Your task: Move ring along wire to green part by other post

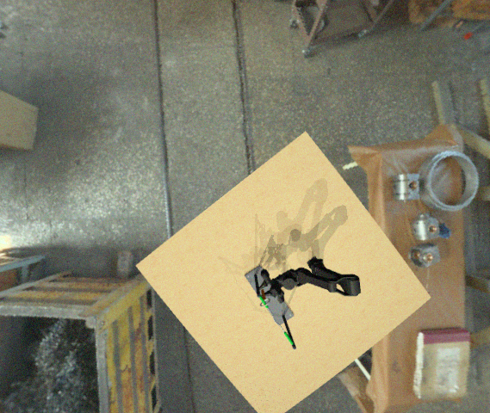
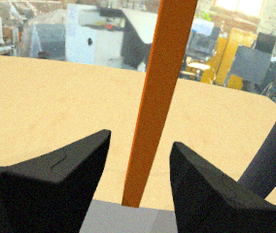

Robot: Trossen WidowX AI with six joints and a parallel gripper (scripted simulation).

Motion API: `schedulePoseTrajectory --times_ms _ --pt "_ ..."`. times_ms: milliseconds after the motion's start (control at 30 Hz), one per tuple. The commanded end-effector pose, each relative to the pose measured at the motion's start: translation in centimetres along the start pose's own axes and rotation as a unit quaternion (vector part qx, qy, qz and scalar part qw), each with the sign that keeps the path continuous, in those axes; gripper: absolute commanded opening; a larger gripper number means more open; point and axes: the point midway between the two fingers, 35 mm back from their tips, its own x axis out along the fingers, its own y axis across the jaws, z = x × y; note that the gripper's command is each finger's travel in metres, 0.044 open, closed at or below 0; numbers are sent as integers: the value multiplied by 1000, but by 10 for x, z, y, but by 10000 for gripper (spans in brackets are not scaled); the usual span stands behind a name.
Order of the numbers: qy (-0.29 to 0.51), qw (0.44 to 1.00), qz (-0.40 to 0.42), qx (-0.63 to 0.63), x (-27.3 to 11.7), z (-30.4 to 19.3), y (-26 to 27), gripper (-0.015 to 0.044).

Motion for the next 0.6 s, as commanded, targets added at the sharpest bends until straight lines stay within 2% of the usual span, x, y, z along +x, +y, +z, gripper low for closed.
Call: schedulePoseTrajectory --times_ms 0,567 --pt "-1 1000 -1 2 6 -1 1 160" --pt "-1 1000 -1 2 10 -1 1 160"
